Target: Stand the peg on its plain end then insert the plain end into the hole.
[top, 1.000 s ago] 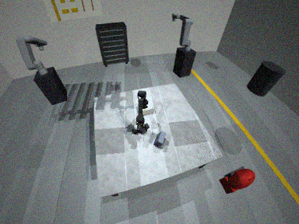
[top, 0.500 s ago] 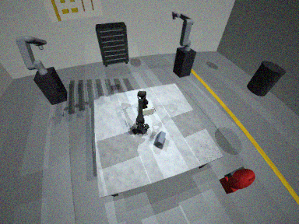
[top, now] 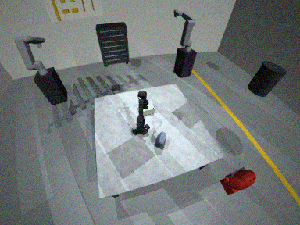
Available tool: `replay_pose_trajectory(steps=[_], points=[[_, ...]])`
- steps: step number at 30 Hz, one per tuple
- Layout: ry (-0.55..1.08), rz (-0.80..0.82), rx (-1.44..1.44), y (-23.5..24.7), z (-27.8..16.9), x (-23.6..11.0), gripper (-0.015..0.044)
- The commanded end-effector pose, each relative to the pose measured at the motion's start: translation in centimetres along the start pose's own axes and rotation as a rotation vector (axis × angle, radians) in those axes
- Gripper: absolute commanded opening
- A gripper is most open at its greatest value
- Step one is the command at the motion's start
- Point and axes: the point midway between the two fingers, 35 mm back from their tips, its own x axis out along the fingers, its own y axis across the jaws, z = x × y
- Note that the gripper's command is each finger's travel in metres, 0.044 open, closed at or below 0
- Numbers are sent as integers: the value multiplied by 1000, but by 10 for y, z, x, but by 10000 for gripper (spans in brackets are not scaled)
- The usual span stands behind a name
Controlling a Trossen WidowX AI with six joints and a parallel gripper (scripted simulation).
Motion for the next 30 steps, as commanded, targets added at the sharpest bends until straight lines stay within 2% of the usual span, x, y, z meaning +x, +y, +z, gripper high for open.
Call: replay_pose_trajectory(steps=[1, 30], points=[[1, -4, -3, -1, 0, 0, 49], [-213, -1, -1, 0, -10, -13, 49]])
